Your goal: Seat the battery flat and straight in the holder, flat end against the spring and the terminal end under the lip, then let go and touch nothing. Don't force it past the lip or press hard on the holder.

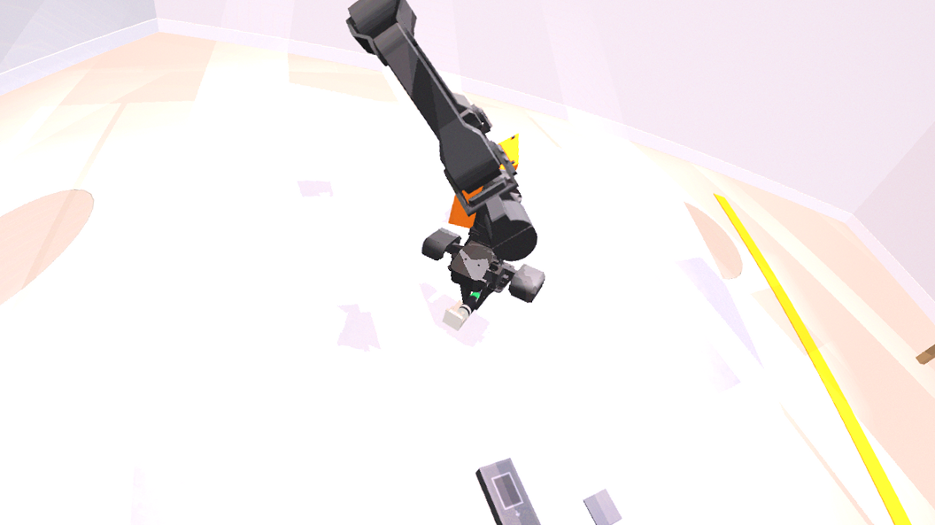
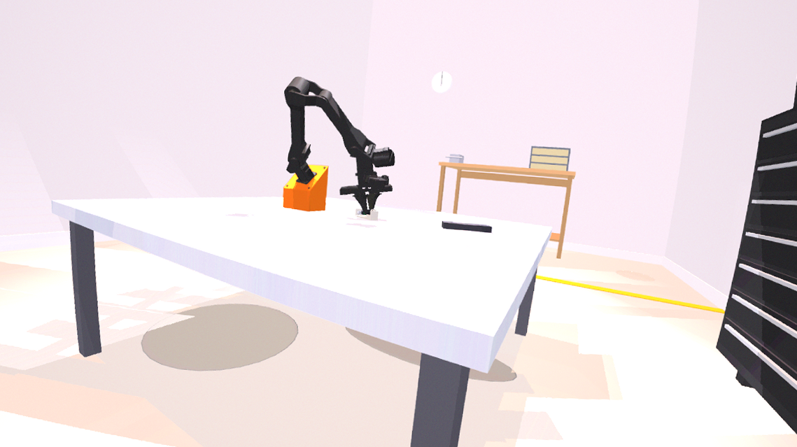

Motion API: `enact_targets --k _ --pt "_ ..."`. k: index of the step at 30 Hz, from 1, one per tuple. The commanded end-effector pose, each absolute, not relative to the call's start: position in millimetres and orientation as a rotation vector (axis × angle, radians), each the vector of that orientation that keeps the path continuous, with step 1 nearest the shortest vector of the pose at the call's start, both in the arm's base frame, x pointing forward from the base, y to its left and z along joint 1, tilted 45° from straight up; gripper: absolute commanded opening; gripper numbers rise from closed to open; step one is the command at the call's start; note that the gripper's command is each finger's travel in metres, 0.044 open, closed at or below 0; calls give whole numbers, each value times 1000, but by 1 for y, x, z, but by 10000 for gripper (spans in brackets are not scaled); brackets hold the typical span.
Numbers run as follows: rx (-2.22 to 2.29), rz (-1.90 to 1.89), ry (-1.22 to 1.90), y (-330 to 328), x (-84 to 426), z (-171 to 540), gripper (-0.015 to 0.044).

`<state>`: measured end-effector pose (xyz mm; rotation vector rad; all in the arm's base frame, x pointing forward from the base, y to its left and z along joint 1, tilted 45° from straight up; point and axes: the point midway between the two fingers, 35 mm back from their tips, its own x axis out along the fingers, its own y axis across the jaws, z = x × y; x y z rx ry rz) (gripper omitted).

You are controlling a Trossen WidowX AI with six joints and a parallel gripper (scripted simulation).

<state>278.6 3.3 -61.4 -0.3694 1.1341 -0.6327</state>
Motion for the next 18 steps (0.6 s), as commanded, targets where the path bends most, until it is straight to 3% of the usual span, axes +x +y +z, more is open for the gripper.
enact_targets --k 1,18 --pt "-354 -656 1187 -3 274 -63 61" --pt "-294 -672 1317 -7 275 -60 61"
